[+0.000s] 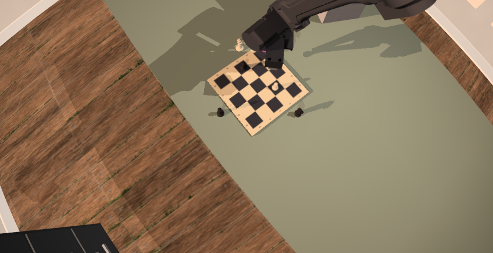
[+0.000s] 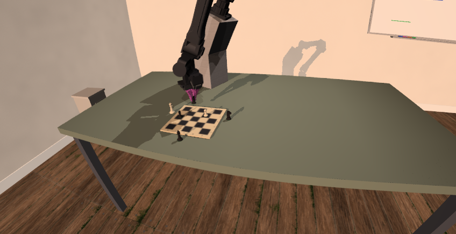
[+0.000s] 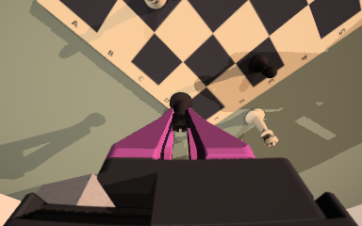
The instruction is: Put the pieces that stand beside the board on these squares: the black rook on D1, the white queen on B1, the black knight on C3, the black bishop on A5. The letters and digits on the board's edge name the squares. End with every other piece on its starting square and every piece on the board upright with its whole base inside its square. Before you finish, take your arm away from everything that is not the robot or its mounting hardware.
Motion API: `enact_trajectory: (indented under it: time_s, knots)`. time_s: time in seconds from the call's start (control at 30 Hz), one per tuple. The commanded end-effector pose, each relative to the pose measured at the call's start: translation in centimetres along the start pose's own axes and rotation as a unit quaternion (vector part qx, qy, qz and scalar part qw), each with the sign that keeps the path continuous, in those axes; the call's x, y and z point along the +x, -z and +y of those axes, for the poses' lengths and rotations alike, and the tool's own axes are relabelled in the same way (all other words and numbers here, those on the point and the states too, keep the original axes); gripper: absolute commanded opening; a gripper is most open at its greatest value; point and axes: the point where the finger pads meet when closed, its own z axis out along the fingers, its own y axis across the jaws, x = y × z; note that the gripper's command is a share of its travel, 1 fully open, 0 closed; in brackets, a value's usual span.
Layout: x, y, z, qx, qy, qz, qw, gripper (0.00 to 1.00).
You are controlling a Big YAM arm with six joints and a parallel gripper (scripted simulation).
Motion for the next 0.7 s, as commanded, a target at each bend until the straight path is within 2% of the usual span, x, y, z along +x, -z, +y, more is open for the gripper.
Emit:
enact_trajectory:
  time_s: [0.0,0.13,0.27,0.3,0.37,0.5,0.67]
  knots:
    - [-0.3,-1.5,0.0,0.002,-0.006,-0.004,1.0,0.0]
    - [-0.3,-2.7,0.0,0.002,-0.006,-0.004,1.0,0.0]
    - [0.0,-2.8,-0.6,0.006,-0.014,-0.006,1.0,0.0]
    - [-1.7,-2.1,-1.3,0.014,-0.006,-0.019,1.0,0.0]
    - [-1.8,-2.3,-1.0,0.012,-0.003,-0.018,1.0,0.0]
    - [-0.6,-2.7,-0.3,0.004,-0.009,-0.007,1.0,0.0]
    - [-0.5,-2.7,-0.2,0.004,-0.008,-0.006,1.0,0.0]
